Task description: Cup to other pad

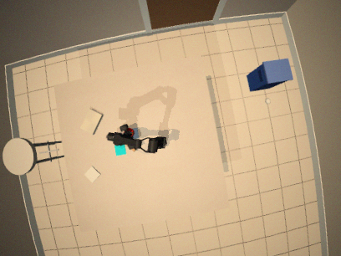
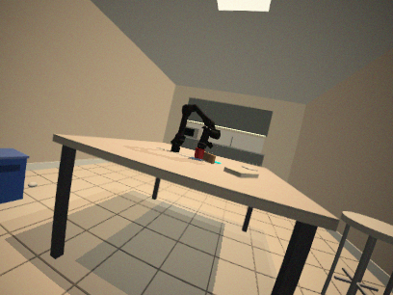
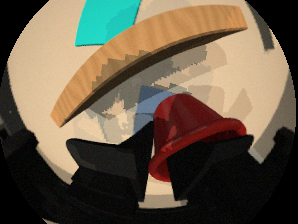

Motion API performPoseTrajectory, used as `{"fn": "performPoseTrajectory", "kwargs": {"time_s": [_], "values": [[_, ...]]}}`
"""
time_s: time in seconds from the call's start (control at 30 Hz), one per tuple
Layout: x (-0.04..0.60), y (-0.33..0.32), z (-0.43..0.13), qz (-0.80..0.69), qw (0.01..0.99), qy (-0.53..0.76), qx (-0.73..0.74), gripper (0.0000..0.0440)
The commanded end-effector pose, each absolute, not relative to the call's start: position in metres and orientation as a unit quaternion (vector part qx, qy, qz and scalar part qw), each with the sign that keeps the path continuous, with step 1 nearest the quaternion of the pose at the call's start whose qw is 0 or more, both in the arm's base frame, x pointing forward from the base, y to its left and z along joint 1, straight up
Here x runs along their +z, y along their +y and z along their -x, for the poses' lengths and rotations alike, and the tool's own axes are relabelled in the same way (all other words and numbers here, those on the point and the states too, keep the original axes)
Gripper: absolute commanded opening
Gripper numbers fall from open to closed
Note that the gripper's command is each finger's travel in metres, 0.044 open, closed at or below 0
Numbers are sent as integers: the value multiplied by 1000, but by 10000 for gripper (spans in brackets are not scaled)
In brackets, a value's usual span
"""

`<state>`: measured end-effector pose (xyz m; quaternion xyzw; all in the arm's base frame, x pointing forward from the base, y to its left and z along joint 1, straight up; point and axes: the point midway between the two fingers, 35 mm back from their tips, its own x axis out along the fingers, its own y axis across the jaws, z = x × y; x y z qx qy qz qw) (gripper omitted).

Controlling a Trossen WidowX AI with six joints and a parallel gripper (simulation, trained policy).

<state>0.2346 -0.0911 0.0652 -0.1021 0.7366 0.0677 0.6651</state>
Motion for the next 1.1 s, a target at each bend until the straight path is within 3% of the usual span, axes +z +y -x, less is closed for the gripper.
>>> {"fn": "performPoseTrajectory", "kwargs": {"time_s": [0.0, 1.07], "values": [[73, -92, -243, 116, 673, 726, 79, 3], [121, -50, -329, 178, 739, 638, 127, 0]]}}
